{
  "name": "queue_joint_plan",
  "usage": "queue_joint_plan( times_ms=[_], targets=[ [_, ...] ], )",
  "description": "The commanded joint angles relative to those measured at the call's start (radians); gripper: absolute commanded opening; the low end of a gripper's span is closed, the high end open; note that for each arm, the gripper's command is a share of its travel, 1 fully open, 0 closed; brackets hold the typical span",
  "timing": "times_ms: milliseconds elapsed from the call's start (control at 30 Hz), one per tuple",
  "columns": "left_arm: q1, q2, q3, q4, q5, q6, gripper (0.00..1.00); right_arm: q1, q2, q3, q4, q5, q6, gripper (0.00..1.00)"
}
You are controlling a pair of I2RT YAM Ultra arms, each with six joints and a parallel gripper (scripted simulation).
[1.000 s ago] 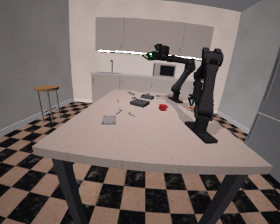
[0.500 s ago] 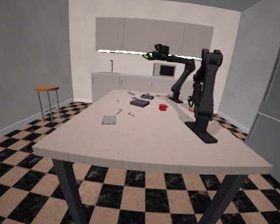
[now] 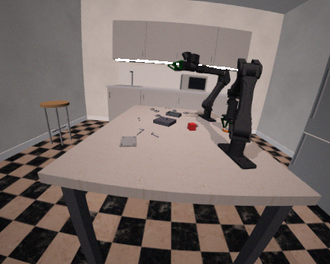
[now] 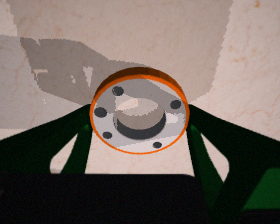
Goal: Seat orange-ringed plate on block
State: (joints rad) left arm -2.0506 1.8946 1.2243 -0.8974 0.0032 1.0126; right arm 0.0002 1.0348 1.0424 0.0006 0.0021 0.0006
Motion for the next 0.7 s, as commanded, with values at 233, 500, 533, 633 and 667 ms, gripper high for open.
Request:
queue_joint_plan(
  times_ms=[233, 500, 533, 633, 667],
  targets=[
    [-0.005, 0.016, -0.003, 0.033, 0.003, -0.009, 0.00, 0.013, -0.026, 0.039, 0.013, 0.008, 0.004, 1.00],
    [-0.004, 0.003, 0.026, 0.013, 0.005, -0.004, 0.77, 0.013, -0.026, 0.039, 0.013, 0.008, 0.004, 1.00],
    [-0.004, 0.003, 0.026, 0.015, 0.005, -0.004, 0.77, 0.013, -0.026, 0.039, 0.013, 0.008, 0.004, 1.00],
    [-0.004, 0.003, 0.026, 0.015, 0.005, -0.004, 0.77, 0.013, -0.026, 0.039, 0.013, 0.008, 0.004, 1.00],
    [-0.004, 0.003, 0.026, 0.015, 0.005, -0.004, 0.77, 0.013, -0.026, 0.039, 0.013, 0.008, 0.004, 1.00]
  ],
)
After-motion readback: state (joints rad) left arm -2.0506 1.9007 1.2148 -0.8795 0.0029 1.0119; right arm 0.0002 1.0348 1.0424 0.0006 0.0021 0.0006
